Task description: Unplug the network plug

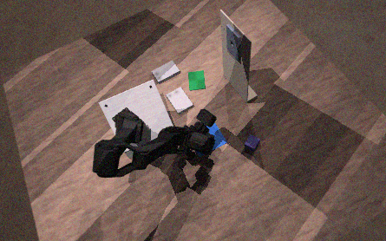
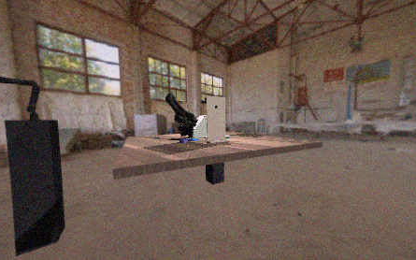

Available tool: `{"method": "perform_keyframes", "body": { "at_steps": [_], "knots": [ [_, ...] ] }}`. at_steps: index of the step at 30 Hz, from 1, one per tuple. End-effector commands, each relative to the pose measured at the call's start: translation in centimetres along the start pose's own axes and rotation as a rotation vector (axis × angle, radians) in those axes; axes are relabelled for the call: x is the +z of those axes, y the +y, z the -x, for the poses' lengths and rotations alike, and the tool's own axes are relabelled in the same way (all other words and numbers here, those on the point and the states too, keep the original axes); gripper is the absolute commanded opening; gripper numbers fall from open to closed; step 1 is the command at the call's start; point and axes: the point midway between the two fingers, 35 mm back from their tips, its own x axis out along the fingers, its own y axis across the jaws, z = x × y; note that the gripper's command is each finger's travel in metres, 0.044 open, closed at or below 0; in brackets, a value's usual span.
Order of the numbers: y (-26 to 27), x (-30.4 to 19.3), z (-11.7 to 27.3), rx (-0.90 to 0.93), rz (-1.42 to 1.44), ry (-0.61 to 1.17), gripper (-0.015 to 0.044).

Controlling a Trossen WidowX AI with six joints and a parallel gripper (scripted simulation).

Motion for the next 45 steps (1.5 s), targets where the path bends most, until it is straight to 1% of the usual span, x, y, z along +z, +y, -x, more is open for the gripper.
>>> {"method": "perform_keyframes", "body": {
  "at_steps": [1, 2, 45],
  "knots": [
    [0.0, 0.0, 0.0, 0.0, 0.0, 0.0, 0.0131],
    [0.0, 0.0, 0.0, 0.0, 0.0, 0.0, 0.0156],
    [0.1, 0.0, 2.5, 0.001, 0.002, 0.001, 0.0156]
  ]
}}
